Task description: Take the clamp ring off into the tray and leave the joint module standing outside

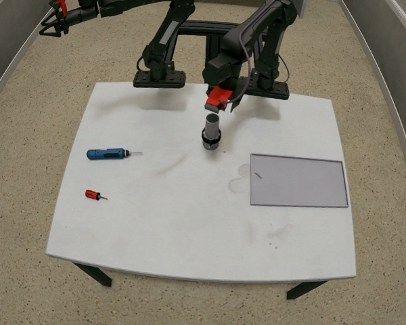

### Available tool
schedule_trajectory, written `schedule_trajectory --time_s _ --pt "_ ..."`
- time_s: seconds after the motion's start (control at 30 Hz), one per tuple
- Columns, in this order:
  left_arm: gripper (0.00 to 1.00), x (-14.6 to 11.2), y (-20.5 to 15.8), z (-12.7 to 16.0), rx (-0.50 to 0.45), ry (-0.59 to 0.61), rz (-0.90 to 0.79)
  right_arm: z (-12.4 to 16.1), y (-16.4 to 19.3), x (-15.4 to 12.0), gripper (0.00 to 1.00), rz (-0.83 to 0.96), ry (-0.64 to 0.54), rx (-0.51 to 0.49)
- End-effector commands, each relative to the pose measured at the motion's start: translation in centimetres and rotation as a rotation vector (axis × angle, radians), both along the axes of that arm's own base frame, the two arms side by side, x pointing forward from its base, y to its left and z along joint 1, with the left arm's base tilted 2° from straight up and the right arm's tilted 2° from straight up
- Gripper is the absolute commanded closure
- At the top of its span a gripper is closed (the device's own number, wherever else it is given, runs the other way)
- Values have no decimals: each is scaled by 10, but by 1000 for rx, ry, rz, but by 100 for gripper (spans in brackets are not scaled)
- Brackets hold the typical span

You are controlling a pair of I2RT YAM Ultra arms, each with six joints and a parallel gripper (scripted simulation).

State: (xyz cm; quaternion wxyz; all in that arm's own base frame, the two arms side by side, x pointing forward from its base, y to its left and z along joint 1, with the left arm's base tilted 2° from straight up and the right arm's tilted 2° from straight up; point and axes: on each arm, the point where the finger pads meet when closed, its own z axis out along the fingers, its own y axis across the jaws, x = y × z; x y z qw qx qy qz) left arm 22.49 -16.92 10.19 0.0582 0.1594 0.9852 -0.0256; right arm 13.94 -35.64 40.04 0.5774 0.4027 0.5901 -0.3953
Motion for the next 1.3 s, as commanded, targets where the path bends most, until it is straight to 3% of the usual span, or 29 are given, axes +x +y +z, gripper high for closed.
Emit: schedule_trajectory --time_s 0.0,0.03,0.07,0.6,0.63,0.77,0.87,0.93,1.0,1.1,1.17,1.2,1.23,1.27 --pt "35 2 -2 7 -25 -33 -6 8 2 0 35 2 -7 -20" --pt "35 2 -2 7 -25 -33 -6 8 2 0 35 2 -7 -20" --pt "70 1 -1 6 -23 -31 -5 8 2 0 70 2 -7 -20" --pt "70 1 2 9 -14 -24 7 8 2 0 70 2 -7 -20" --pt "70 -2 4 -5 -18 13 -4 -25 2 17 70 59 40 51" --pt "70 -6 11 -31 -31 104 -22 -80 14 59 70 214 128 164" --pt "70 -8 17 -46 -51 159 -35 -121 24 89 70 330 194 247" --pt "70 -10 20 -56 -64 196 -44 -128 27 112 70 406 222 262" --pt "70 -12 24 -66 -77 232 -53 -156 32 133 70 483 266 318" --pt "70 1 17 -55 -100 190 -59 -152 30 134 70 482 260 301" --pt "70 1 17 -55 -100 190 -59 -152 30 134 70 482 260 301" --pt "70 -11 25 -62 -108 218 -59 -155 45 136 70 521 272 308" --pt "70 -15 27 -73 -110 259 -59 -186 59 138 70 562 306 376" --pt "70 -18 29 -78 -121 279 -60 -198 69 143 70 602 325 402"
